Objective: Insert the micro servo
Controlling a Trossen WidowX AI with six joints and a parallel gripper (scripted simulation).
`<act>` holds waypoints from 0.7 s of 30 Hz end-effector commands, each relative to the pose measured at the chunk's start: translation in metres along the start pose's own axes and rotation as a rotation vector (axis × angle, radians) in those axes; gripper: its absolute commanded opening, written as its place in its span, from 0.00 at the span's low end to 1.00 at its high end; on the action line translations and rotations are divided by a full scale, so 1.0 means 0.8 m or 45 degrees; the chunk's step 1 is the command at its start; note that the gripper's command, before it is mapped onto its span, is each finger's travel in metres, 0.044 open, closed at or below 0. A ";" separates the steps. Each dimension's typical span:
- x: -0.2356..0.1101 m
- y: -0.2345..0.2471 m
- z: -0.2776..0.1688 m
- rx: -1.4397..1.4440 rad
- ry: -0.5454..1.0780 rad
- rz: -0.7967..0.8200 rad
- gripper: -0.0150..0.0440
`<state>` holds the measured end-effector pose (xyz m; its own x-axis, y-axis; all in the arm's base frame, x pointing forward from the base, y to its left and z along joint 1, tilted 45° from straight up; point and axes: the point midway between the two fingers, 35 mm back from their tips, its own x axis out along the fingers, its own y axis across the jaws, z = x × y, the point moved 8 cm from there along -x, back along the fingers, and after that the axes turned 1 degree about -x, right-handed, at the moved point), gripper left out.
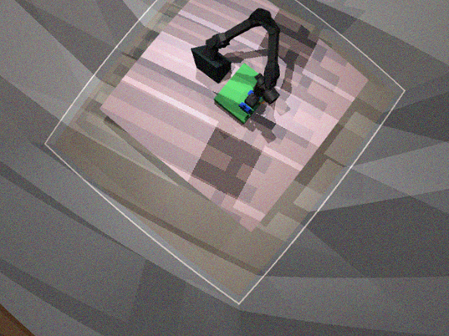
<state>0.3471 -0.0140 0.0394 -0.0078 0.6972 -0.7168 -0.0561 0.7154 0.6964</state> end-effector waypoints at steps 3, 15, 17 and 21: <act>0.004 0.000 -0.002 0.014 0.002 0.006 0.25; 0.009 0.000 -0.002 0.014 0.002 0.007 0.25; 0.012 0.000 -0.002 0.014 0.002 0.007 0.25; 0.016 0.000 -0.002 0.014 0.002 0.007 0.25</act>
<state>0.3466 -0.0071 0.0321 -0.0080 0.6977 -0.7164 -0.0547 0.7150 0.6969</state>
